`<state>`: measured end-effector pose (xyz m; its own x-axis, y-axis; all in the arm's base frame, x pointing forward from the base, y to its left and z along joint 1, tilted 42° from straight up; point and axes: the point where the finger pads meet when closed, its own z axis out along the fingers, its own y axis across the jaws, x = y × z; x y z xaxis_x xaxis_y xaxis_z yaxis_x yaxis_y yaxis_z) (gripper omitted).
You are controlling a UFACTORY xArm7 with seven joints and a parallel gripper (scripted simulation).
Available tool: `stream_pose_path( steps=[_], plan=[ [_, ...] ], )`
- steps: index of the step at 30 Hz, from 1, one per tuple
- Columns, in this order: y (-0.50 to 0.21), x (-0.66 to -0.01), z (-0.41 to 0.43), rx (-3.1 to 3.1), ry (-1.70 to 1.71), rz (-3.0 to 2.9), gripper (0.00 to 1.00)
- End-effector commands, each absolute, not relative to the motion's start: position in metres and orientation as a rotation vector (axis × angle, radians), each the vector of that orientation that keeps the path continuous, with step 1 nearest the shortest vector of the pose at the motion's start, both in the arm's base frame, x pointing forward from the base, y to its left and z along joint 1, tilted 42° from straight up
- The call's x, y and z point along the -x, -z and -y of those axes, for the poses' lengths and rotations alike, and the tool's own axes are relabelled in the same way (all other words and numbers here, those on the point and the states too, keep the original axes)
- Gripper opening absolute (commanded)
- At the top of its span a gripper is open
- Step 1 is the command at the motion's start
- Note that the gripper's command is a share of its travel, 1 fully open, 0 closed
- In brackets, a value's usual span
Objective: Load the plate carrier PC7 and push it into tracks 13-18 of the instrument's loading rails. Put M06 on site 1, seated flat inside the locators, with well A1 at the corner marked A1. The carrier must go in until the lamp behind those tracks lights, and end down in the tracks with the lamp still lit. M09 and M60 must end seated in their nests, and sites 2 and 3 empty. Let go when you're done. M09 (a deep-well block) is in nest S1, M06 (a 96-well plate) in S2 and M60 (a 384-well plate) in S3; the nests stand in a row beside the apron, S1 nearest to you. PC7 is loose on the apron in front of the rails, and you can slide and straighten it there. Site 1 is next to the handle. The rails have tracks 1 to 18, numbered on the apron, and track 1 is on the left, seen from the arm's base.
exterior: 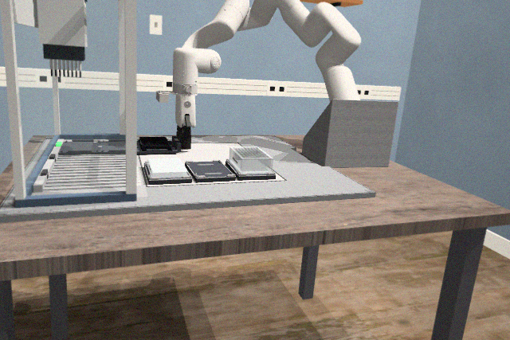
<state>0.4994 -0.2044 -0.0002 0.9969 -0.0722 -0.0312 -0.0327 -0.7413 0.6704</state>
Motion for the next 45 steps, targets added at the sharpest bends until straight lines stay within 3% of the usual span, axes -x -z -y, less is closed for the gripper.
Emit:
stream_pose_path(
  steps=[1, 45],
  plan=[
    [-0.001, -0.501, 0.203, -2.407, 0.066, 0.07, 0.82],
    [-0.026, -0.496, 0.18, -2.407, 0.066, 0.07, 0.82]
  ],
)
